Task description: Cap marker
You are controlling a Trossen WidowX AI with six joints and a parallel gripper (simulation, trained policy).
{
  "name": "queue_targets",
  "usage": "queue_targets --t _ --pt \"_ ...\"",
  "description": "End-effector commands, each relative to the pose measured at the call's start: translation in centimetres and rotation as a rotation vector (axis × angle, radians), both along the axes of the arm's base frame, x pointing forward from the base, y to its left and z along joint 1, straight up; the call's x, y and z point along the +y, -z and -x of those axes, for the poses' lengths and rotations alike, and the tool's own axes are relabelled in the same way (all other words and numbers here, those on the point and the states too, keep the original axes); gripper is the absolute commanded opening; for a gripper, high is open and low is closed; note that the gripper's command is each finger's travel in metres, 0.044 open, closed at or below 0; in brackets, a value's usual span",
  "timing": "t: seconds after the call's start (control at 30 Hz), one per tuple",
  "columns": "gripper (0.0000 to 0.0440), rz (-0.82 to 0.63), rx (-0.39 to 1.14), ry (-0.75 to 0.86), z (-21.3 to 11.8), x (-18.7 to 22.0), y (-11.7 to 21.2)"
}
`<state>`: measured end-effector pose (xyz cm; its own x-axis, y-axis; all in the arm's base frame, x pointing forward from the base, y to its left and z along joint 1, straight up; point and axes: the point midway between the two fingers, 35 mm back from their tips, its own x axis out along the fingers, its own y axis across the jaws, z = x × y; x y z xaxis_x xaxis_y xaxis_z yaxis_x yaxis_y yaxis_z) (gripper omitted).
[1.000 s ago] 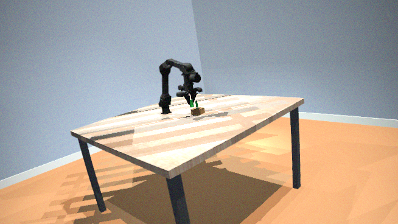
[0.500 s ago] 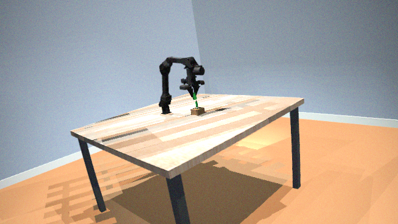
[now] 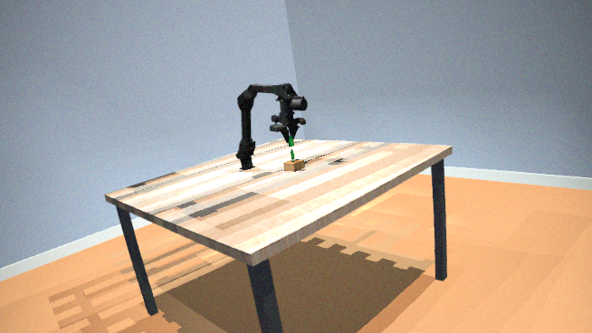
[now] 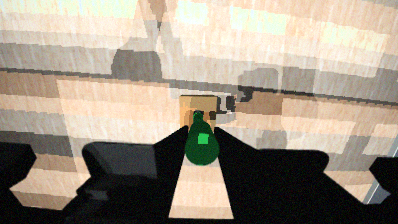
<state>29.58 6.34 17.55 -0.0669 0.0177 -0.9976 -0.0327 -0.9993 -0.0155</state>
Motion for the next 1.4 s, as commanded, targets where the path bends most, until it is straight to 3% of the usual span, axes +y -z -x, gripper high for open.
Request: queue_targets --t 0.0,0.93,1.1,1.27,1.37 --pt "0.0 -0.002 0.017 0.009 0.1 0.2 0.8" --pt "0.0003 -0.014 0.058 0.012 0.0 -0.1 6.5" --pt "0.0135 0.001 0.085 0.004 0.5 -0.3 7.4" --pt "0.0162 -0.003 0.121 0.001 1.5 -0.3 7.8" --pt "0.0201 -0.014 0.133 0.001 2.0 -0.2 7.6"
